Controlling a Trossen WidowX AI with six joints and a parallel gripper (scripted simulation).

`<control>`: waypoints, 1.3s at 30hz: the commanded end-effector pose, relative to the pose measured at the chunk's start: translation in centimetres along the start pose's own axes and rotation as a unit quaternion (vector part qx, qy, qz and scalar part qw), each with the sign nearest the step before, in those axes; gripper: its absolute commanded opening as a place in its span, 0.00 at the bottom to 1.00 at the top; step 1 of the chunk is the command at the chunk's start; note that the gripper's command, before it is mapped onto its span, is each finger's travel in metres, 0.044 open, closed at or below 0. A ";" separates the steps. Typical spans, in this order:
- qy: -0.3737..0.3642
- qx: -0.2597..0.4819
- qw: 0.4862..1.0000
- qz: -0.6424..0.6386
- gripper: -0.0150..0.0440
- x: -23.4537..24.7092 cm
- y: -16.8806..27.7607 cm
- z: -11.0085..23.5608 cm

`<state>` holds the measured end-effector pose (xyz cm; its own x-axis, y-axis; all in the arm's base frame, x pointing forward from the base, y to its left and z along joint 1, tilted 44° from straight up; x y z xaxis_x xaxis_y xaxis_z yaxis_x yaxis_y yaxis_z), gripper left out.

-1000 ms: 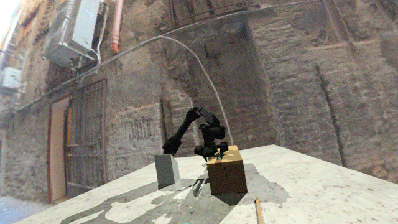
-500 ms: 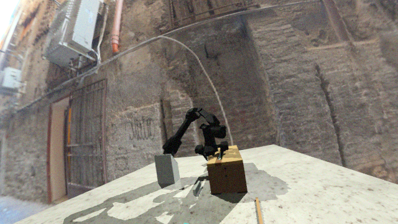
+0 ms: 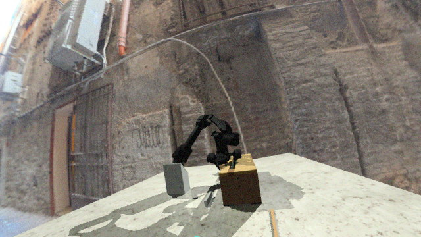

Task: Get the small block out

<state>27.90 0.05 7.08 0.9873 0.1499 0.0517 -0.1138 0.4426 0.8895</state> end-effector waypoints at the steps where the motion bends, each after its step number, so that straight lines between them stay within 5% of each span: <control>1: 0.000 0.001 1.000 -0.001 0.93 0.0 -0.5 0.2; 39: 0.000 0.001 1.000 -0.001 0.93 0.1 1.0 -0.4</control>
<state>27.76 1.21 8.20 0.9873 0.1501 0.0513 -0.1135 0.4420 0.8898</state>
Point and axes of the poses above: the point midway between the two fingers, 35 mm back from their tips, its own z axis back along the fingers, its own x axis across the jaws, y = z × x, the point moved 9 cm from there along z, back along the fingers, and after that the axes turned 3 degrees about z, right-handed, at the moved point
